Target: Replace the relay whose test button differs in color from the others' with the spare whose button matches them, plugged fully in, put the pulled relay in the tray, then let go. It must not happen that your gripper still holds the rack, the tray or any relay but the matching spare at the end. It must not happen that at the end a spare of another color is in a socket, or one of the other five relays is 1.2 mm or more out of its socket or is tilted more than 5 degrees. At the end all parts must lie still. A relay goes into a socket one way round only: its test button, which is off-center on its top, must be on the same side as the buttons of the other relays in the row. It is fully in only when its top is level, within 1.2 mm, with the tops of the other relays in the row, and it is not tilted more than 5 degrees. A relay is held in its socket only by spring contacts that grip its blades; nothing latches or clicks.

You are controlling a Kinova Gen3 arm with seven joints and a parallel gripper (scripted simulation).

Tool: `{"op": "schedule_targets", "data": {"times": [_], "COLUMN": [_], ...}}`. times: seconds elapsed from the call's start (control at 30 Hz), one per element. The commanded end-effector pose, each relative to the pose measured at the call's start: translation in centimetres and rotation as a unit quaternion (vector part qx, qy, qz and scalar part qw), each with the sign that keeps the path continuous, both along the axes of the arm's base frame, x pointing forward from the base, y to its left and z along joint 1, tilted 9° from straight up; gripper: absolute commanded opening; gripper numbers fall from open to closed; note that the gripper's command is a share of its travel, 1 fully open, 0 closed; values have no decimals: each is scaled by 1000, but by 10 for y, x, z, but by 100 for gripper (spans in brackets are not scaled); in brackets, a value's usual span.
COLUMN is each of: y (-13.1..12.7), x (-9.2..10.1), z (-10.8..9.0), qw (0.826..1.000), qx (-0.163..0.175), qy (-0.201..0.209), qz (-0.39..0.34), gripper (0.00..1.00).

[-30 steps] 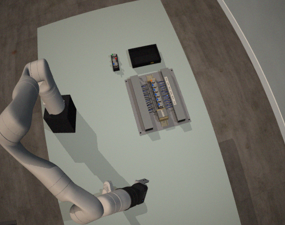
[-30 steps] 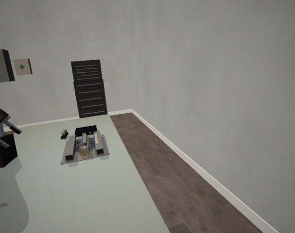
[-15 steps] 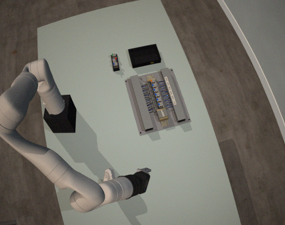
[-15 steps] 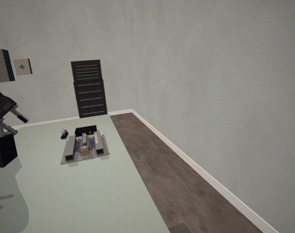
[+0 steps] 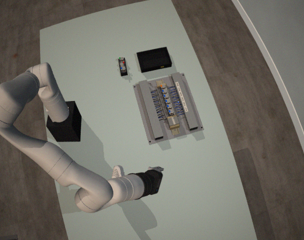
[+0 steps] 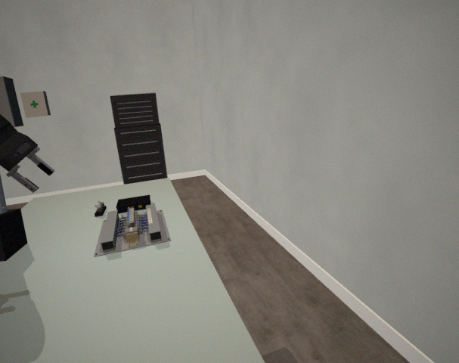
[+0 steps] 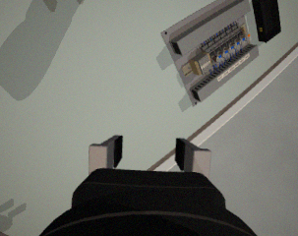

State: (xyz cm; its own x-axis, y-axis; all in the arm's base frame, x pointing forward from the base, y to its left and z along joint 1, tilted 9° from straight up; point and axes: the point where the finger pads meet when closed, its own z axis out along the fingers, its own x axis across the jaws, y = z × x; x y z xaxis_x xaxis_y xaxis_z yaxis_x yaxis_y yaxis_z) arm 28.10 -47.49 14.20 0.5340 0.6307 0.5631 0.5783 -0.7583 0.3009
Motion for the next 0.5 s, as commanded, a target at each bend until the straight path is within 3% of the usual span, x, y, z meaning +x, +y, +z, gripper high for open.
{"op": "schedule_targets", "data": {"times": [0.0, 0.33, 0.47], "y": [5, 27, 31], "x": [4, 20, 22], "z": [10, 39, 40], "qw": [1000, 1000, 1000], "qx": [-5, -9, -4], "qy": [0, 1, 0], "qz": [2, 3, 2], "gripper": [100, 100, 100]}}
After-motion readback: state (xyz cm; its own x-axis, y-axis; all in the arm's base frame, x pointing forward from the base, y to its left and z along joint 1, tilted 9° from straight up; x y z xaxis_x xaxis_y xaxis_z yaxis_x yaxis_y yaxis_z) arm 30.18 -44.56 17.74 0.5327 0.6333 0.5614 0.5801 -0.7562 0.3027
